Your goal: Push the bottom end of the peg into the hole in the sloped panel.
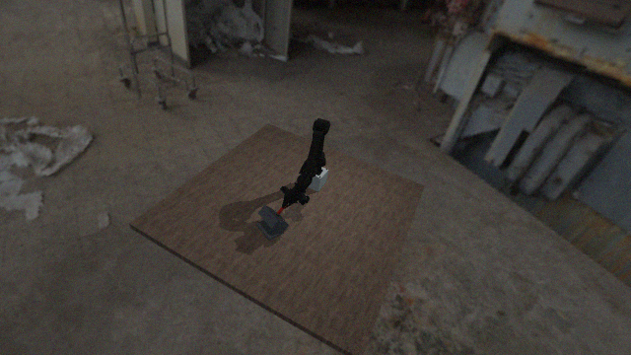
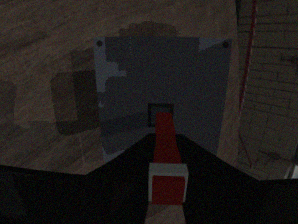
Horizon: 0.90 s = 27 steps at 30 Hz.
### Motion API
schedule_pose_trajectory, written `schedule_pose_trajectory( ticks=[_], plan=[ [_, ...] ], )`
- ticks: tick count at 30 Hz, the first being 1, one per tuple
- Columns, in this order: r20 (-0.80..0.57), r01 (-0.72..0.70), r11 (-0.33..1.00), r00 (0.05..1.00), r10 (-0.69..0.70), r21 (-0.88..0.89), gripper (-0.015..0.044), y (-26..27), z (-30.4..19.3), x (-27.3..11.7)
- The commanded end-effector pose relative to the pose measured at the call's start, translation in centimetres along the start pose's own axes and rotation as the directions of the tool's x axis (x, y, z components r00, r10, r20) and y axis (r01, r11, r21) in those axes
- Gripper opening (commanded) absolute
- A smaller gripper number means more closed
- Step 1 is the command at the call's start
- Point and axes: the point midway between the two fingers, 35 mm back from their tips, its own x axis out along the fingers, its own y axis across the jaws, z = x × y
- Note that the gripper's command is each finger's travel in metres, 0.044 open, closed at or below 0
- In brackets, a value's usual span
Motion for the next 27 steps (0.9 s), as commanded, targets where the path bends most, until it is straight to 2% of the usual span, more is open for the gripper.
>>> schedule_pose_trajectory(
  ticks=[1, 27],
  plan=[
    [-0.002, -0.004, 1.0, 1.0, 0.004, -0.002, 0.0, 0.27, -0.06, 0.26],
    [-0.002, -0.004, 1.0, 1.0, 0.004, -0.002, 0.0, 0.27, -0.01, 1.22]
  ],
)
